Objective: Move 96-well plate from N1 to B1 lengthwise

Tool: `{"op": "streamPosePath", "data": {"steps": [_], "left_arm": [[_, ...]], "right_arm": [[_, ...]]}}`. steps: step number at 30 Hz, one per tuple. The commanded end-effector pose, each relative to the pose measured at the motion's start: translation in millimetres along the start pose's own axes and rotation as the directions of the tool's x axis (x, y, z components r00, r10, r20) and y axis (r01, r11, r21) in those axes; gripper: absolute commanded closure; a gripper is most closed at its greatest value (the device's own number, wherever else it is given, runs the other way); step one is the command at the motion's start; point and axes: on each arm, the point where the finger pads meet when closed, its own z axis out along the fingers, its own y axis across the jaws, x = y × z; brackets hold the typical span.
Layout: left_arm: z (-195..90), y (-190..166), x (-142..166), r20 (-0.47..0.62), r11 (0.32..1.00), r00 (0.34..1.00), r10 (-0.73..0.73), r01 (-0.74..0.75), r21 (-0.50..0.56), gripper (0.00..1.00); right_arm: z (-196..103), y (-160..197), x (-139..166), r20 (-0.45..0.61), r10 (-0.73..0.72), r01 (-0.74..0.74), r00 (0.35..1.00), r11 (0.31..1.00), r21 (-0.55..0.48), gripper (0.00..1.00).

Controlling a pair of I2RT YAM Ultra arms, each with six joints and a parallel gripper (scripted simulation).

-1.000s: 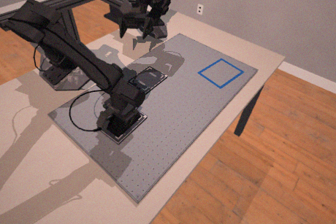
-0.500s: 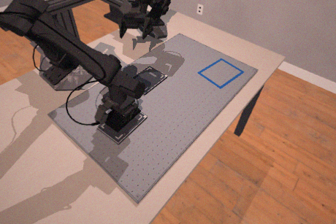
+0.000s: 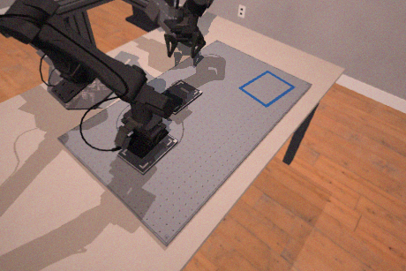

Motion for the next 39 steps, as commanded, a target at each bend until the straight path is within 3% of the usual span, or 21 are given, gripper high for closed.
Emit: {"op": "streamPosePath", "data": {"steps": [1, 4, 7, 14, 21, 23, 30, 38, 39], "left_arm": [[-10.5, 8.5, 8.0, -0.020, 0.968, 0.990, 0.143, -0.136, 0.210, 0.00], [-20.6, 25.3, 21.0, -0.032, 0.961, 0.988, 0.152, -0.140, 0.240, 0.00], [-23.1, 26.5, 26.6, -0.038, 0.954, 0.987, 0.159, -0.144, 0.262, 0.00], [-52.9, 58.2, 48.3, -0.043, 0.948, 0.987, 0.155, -0.136, 0.289, 0.00], [-80.1, 68.2, 62.7, -0.033, 0.933, 0.987, 0.154, -0.135, 0.333, 0.00], [-80.1, 68.2, 62.7, -0.033, 0.933, 0.987, 0.154, -0.135, 0.333, 0.00], [-110.9, 74.1, 72.7, -0.013, 0.921, 0.990, 0.144, -0.129, 0.368, 0.00], [-144.4, 75.3, 77.2, 0.018, 0.911, 0.992, 0.124, -0.121, 0.394, 0.00], [-144.4, 75.3, 77.2, 0.018, 0.911, 0.992, 0.124, -0.121, 0.394, 0.00]], "right_arm": [[-7.0, 6.0, 7.4, 0.011, -0.131, 0.131, 0.991, 0.991, -0.028, 0.21], [-3.2, 0.7, 18.2, 0.017, -0.265, 0.265, 0.964, 0.964, -0.021, 0.21], [-4.5, 0.6, 21.2, 0.019, -0.312, 0.312, 0.950, 0.950, -0.025, 0.21], [-3.3, -9.9, 53.1, 0.023, -0.630, 0.630, 0.777, 0.776, -0.015, 0.21], [-5.2, -13.9, 80.9, 0.032, -0.839, 0.840, 0.543, 0.542, -0.016, 0.21], [-5.2, -13.9, 80.9, 0.032, -0.839, 0.840, 0.543, 0.542, -0.016, 0.21], [-7.2, -18.8, 112.0, 0.042, -0.973, 0.974, 0.226, 0.225, -0.013, 0.21], [-7.0, -32.0, 143.5, 0.032, -0.987, 0.987, -0.160, -0.160, 0.001, 0.21], [-7.0, -32.0, 143.5, 0.032, -0.987, 0.987, -0.160, -0.160, 0.001, 0.21]]}}
